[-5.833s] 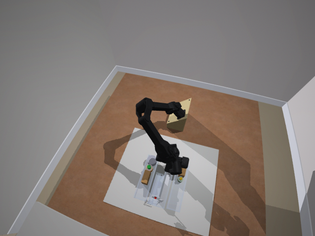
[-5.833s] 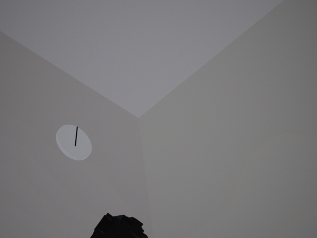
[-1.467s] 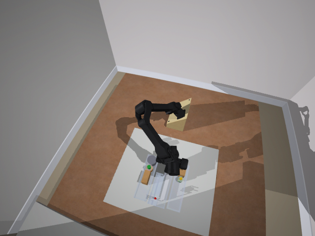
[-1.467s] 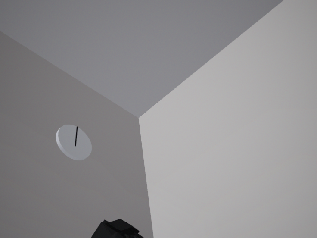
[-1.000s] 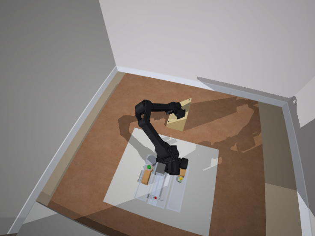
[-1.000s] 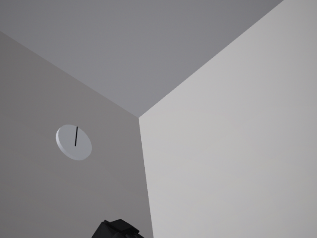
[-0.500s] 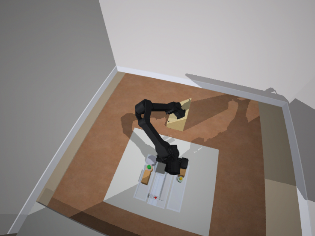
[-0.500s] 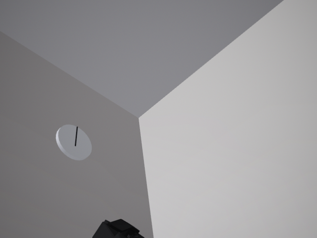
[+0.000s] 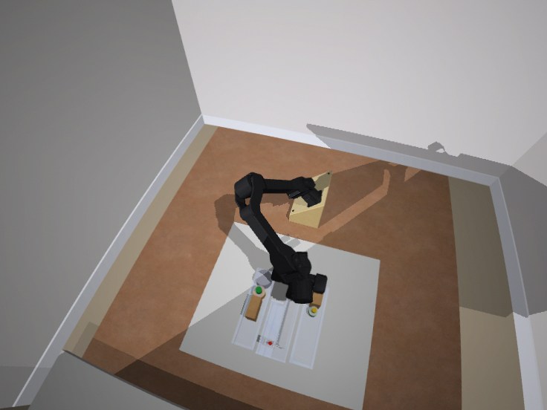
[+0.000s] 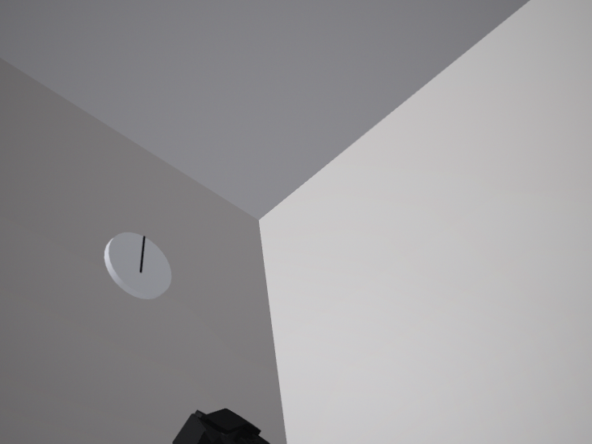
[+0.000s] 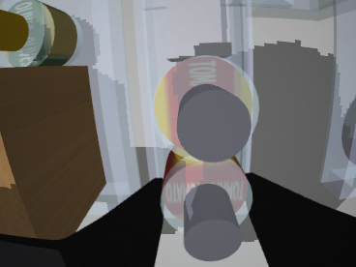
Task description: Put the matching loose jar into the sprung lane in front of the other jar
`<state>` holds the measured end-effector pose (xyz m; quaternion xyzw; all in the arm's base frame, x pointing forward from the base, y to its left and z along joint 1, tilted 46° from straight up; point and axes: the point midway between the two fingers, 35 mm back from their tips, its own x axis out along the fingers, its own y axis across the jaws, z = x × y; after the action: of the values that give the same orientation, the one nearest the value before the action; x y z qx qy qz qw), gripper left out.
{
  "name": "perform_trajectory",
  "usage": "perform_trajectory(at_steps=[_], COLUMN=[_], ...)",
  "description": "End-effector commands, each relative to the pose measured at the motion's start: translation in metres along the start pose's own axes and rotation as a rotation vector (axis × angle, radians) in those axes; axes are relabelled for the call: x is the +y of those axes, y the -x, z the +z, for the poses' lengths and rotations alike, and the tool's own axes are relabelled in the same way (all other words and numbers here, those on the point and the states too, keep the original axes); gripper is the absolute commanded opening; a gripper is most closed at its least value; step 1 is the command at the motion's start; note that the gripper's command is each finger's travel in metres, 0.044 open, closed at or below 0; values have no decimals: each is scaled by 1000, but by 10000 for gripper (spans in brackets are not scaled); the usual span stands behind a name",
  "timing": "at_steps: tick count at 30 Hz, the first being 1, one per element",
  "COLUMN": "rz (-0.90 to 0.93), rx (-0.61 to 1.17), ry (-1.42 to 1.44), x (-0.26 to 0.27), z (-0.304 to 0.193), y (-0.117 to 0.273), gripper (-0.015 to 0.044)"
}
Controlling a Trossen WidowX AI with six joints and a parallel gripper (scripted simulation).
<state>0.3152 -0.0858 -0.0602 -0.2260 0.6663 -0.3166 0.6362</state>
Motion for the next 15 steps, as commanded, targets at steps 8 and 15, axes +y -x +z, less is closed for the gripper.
perform_trajectory(at_steps=[8,15], rz=[0,0], rx=[0,0], ry=[-5,-5], x=[0,0], z=[0,0], y=[8,20], gripper=[282,282])
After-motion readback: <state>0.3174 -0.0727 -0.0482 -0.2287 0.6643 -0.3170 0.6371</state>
